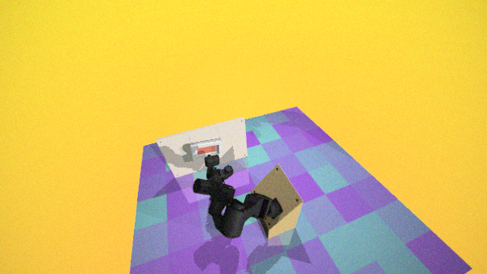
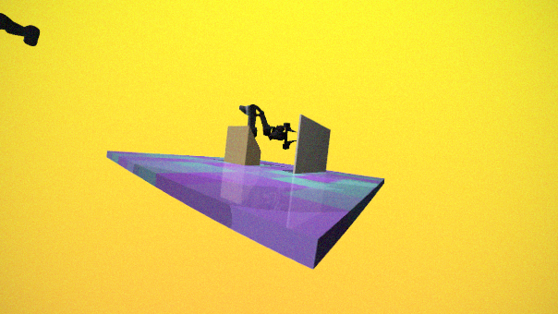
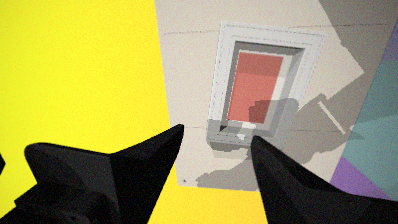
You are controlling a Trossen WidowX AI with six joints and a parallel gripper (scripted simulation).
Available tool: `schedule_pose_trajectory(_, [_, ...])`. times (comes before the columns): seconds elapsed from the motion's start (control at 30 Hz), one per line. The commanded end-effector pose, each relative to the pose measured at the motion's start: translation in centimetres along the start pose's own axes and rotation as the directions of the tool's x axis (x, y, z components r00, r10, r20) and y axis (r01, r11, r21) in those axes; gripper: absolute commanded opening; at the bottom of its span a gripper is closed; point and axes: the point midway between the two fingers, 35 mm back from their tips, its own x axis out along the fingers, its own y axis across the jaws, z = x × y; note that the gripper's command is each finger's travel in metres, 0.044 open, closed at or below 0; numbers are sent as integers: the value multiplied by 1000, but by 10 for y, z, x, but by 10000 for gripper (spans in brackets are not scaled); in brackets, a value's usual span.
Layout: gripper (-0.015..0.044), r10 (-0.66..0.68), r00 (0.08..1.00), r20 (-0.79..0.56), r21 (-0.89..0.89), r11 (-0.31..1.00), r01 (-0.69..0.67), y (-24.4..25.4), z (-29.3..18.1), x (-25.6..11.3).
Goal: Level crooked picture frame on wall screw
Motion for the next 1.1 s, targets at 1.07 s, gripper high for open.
schedule_pose_trajectory(1.07, [260, 1, 1000, 0, -10, 1000, -1, 0, 1, 81])
